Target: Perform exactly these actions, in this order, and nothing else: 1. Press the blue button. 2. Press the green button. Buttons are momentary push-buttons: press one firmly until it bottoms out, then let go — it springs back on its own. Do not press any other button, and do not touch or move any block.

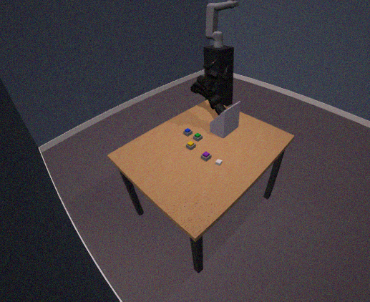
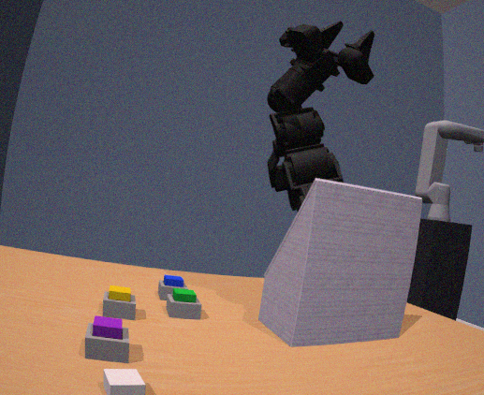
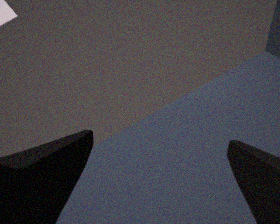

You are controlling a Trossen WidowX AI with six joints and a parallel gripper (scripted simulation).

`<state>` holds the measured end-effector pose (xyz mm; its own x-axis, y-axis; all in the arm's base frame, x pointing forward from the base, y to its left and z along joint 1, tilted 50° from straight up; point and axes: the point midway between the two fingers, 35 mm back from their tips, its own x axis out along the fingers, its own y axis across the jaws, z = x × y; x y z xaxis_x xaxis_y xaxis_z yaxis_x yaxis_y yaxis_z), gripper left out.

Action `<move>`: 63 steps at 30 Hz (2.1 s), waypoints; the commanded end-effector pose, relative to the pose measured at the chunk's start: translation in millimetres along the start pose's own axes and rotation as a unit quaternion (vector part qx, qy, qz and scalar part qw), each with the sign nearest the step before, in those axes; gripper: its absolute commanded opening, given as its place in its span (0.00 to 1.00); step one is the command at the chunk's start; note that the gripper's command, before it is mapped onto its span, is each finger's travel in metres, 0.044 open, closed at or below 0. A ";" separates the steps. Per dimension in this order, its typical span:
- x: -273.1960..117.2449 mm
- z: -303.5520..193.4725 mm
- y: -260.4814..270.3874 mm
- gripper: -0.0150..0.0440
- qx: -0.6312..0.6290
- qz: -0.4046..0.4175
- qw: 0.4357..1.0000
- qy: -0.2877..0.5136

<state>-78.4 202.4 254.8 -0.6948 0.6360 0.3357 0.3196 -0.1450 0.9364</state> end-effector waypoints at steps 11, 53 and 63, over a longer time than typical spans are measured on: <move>-81.7 174.8 11.3 0.93 -0.141 -0.097 0.885 -0.434; -423.5 -27.4 24.1 0.93 0.255 -0.923 0.180 -0.222; -459.3 -42.4 4.2 0.71 0.255 -0.923 0.182 -0.224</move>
<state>213.6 -102.3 128.6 0.1793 -0.7399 -0.6483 -0.0777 0.6463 -0.7591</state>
